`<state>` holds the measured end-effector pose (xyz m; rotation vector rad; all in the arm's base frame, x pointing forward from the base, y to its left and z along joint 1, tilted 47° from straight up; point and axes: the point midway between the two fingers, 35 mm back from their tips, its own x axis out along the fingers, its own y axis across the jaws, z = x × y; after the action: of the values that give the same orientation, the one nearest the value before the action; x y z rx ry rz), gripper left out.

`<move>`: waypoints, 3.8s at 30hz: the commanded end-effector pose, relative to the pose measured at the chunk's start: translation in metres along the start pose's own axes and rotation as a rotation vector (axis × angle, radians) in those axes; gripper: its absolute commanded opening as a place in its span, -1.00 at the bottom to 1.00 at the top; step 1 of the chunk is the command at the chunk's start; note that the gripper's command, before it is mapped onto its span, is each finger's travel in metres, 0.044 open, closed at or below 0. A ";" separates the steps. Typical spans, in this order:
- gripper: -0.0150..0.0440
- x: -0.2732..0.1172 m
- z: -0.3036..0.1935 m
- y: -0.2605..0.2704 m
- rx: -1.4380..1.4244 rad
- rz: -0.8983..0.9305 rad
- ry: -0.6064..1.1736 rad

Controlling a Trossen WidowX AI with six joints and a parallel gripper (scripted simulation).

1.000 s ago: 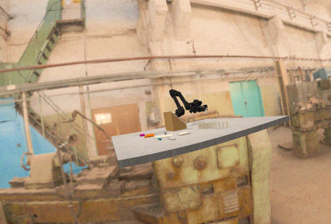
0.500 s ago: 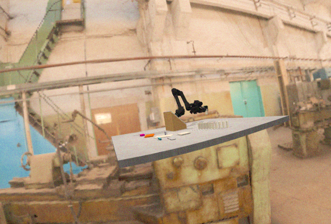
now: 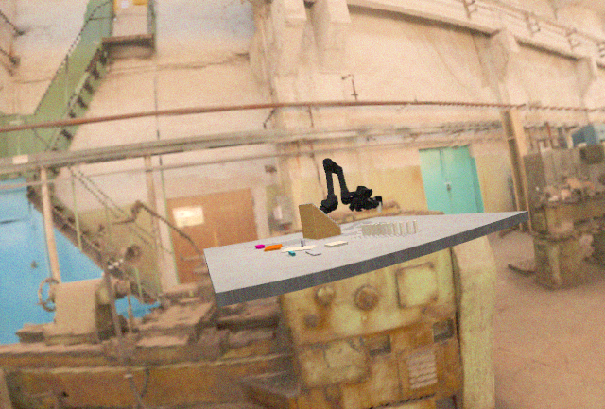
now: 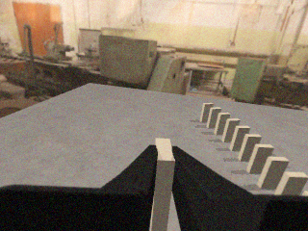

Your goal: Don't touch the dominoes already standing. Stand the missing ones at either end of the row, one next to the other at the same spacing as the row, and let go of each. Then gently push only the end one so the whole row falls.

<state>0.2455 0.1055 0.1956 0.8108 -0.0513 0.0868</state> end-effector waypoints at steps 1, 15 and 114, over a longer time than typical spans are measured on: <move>-0.41 0.002 -0.005 0.001 0.006 -0.003 0.000; -0.41 0.007 -0.026 0.002 0.007 -0.010 0.011; 1.00 0.039 -0.025 -0.041 0.859 -0.926 0.995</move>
<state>0.3193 0.1054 0.1209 1.0139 0.8446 -0.1436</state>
